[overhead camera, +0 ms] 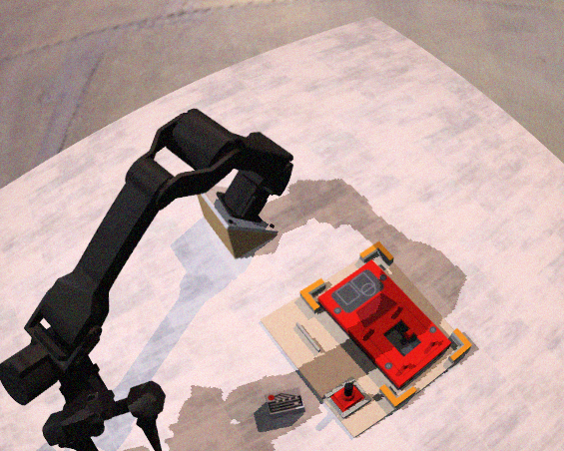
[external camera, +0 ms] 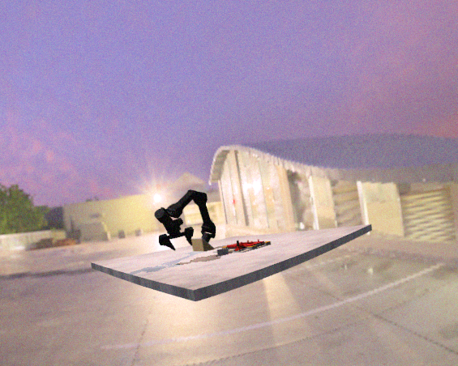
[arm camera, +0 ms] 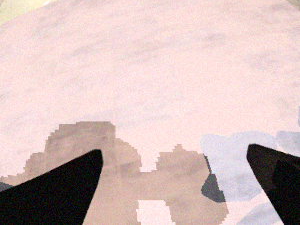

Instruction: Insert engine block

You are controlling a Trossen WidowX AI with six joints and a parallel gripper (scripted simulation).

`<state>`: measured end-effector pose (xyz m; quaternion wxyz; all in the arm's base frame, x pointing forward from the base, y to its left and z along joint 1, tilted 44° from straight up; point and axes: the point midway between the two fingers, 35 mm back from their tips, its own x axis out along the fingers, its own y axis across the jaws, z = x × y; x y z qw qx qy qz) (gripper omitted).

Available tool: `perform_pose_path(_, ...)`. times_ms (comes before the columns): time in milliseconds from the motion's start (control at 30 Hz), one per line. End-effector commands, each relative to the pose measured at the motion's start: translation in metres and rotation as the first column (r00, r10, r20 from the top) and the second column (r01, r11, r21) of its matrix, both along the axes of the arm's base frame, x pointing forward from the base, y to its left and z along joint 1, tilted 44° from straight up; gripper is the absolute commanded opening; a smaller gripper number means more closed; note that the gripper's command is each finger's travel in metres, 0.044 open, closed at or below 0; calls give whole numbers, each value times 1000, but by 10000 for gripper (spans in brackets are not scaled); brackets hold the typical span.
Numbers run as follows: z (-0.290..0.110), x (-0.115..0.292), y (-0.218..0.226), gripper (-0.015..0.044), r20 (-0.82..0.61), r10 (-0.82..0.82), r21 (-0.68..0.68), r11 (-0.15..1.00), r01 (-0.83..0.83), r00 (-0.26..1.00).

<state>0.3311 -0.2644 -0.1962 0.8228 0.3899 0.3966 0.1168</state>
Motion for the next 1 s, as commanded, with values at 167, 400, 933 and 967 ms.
perform_pose_path(167,-1,3,1,440,-268,-82,155,980,127,960)
perform_pose_path(400,4,4,4,440,-460,-119,224,944,244,880)
perform_pose_path(933,23,0,12,440,-829,-143,204,823,531,540)
perform_pose_path(967,24,-1,13,440,-847,-142,194,814,547,513)
